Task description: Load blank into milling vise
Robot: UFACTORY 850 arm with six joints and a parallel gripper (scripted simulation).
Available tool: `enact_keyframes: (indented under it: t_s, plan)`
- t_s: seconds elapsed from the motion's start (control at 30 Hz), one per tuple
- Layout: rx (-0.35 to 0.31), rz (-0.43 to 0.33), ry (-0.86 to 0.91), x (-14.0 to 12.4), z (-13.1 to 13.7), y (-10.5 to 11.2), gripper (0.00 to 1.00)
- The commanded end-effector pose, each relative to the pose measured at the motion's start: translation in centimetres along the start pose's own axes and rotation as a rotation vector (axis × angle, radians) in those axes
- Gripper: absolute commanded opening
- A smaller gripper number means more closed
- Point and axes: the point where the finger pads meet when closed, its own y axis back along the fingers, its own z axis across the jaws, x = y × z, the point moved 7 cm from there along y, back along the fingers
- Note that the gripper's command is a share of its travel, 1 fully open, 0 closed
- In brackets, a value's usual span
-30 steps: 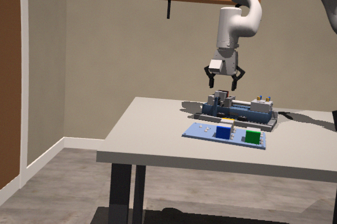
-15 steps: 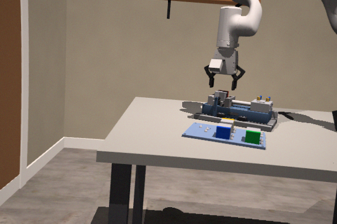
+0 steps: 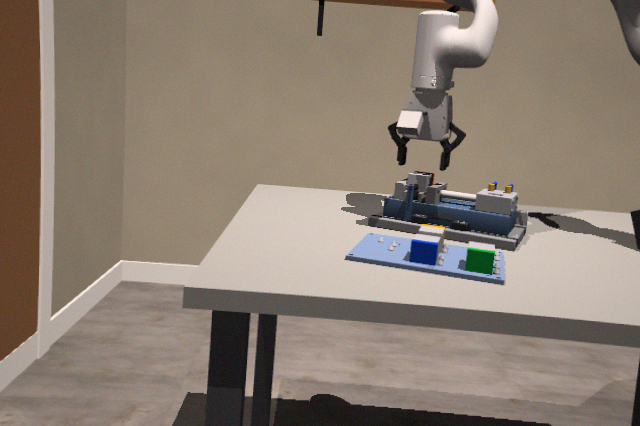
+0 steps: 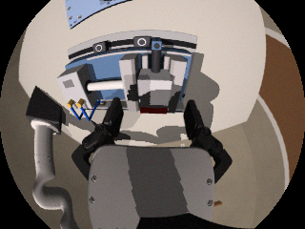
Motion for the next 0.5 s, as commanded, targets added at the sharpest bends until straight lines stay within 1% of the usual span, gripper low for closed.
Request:
enact_keyframes:
  t_s: [0.0,0.3,0.47]
  plan:
    - [-0.001,0.001,0.000,0.0,0.1,0.3,1.00]
    - [-0.001,0.001,0.000,0.0,0.1,0.4,1.00]
    - [-0.001,0.001,0.000,0.0,0.1,3.4,1.00]
